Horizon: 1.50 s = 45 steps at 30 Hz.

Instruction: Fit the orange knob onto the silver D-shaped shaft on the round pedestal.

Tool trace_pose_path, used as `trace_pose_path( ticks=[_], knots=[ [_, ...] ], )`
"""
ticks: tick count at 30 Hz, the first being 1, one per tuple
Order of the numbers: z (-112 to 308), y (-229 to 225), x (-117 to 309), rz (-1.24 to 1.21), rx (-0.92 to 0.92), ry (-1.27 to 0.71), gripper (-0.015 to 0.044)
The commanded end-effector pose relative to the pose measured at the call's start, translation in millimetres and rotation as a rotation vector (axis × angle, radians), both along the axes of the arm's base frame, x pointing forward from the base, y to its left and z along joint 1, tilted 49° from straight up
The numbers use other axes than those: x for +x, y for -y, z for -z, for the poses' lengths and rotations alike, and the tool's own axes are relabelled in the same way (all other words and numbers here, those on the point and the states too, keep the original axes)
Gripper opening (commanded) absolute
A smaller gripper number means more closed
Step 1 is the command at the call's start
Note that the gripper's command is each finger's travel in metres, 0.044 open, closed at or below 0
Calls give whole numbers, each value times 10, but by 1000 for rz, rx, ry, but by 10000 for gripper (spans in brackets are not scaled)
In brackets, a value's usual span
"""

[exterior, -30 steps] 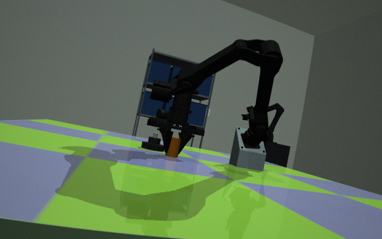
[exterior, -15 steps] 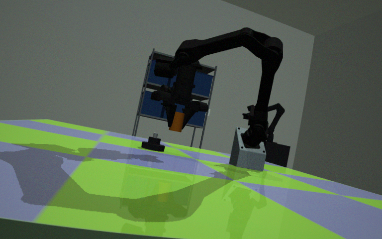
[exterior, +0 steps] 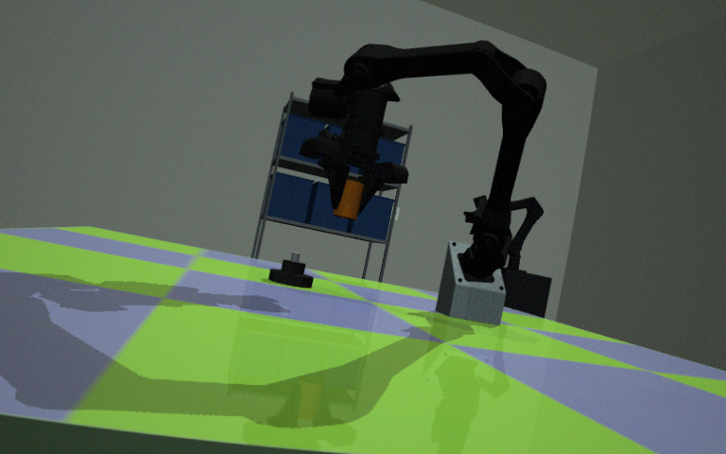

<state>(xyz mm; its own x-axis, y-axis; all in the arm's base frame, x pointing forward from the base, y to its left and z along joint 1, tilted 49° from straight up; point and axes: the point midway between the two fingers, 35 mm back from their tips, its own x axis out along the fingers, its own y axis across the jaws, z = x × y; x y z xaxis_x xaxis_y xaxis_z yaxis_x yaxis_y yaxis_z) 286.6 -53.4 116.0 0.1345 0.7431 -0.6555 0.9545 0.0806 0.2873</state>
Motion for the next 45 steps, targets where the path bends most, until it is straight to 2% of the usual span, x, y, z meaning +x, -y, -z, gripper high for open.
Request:
trace_pose_path(
  ticks=[1,40,45],
  knots=[
    [-45,30,-34,40,13,40,0],
    [-734,437,-576,652,244,607,0],
    [-747,443,-587,662,248,618,0]
  ],
)
